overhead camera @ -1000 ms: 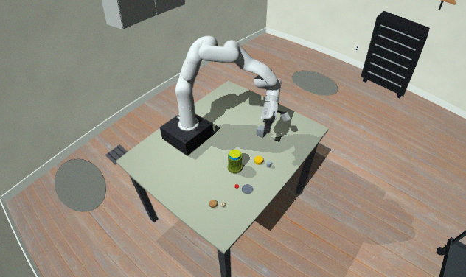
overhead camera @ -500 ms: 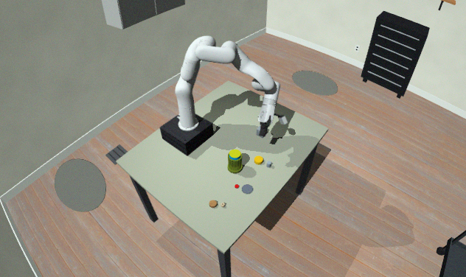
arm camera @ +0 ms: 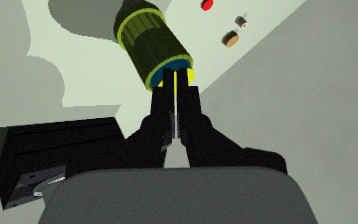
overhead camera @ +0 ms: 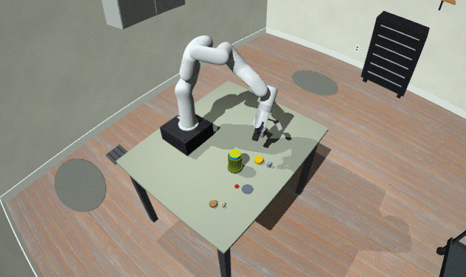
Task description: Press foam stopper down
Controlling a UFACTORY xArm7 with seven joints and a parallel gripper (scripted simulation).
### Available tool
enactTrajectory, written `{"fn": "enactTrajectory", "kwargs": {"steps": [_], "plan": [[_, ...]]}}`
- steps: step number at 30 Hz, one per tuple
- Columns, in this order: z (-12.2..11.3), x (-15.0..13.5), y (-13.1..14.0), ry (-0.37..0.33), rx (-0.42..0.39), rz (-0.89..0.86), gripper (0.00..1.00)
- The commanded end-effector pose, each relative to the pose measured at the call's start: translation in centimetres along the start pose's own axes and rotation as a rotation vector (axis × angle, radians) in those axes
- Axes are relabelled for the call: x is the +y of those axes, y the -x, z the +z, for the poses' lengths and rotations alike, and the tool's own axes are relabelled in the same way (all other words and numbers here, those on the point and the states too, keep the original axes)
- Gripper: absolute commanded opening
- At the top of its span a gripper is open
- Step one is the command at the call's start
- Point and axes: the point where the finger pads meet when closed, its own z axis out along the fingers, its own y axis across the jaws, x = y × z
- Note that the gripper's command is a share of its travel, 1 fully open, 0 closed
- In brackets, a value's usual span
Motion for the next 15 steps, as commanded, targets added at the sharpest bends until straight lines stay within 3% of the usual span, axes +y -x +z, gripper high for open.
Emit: {"fn": "enactTrajectory", "kwargs": {"steps": [1, 8, 10, 15], "plan": [[-0.1, -0.2, 0.0, -0.019, 0.011, -0.001, 0.00], [-0.1, -0.2, 0.0, -0.019, 0.011, -0.001, 0.00], [2.3, 0.1, 2.6, -0.194, 0.020, 0.143, 0.00], [2.3, 0.1, 2.6, -0.194, 0.020, 0.143, 0.00]]}}
